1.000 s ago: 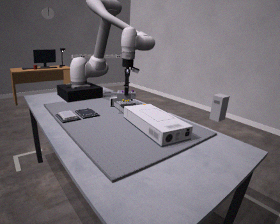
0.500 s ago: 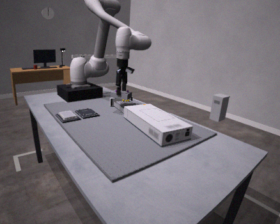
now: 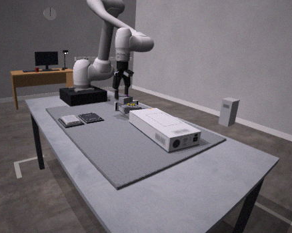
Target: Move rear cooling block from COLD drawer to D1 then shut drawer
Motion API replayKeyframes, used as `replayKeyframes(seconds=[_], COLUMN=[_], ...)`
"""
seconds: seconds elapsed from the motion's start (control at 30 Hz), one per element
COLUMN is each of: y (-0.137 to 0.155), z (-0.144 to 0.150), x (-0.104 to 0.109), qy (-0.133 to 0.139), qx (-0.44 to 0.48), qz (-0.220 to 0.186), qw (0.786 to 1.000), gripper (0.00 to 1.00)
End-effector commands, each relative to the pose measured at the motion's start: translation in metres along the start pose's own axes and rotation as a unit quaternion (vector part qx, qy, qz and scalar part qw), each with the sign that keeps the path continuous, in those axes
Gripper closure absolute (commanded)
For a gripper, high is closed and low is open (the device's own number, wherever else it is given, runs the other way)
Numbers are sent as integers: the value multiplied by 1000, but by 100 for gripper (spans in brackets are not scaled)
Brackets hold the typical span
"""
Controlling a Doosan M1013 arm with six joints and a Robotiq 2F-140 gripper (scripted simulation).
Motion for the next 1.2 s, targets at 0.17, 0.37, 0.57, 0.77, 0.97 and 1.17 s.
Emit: replayKeyframes(seconds=[0.17,0.37,0.57,0.77,0.97,1.17], y=[12,22,31,38,47,56], z=[18,30,43,51,64,75], x=[2,2,2,2,2,2], qy=[3,2,2,2,2,2], qx=[-105,-123,-119,-119,-119,-119], qz=[3,3,3,3,3,3], qw=[994,992,993,993,993,993], gripper=[90,90,90,90,90,90])
Point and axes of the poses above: the point where the finger pads meet when closed, its own x axis back along the fingers, its own z axis across the jaws, y = z × x, the point moved 5 cm from there along x, back along the fingers, and after that the axes turned 2 degrees about -x, right-handed, at the moved point
